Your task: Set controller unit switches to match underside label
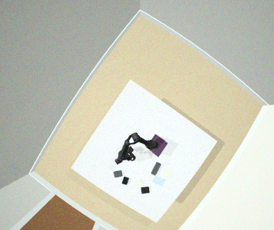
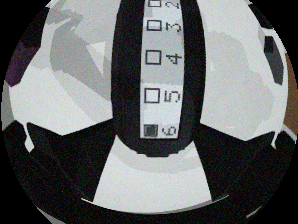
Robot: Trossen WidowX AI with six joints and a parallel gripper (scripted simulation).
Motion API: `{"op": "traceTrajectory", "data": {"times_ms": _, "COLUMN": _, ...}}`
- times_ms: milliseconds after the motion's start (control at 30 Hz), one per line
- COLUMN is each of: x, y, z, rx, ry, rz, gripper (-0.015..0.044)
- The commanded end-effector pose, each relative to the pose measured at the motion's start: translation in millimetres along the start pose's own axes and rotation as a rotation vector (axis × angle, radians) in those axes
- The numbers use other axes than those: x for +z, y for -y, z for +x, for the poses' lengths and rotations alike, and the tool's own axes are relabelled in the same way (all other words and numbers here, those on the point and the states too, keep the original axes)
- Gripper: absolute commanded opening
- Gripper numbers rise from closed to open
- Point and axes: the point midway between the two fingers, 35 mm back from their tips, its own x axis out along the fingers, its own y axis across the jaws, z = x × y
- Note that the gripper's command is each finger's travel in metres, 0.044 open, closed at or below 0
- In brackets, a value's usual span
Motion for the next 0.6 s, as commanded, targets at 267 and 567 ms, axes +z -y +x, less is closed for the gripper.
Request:
{"op": "traceTrajectory", "data": {"times_ms": 267, "x": 4.1, "y": -1.2, "z": 8.2, "rx": 0.005, "ry": 0.014, "rz": -0.015, "gripper": 0.0338}}
{"op": "traceTrajectory", "data": {"times_ms": 567, "x": -0.5, "y": 0.0, "z": 4.7, "rx": 0.000, "ry": -0.001, "rz": -0.001, "gripper": 0.0338}}
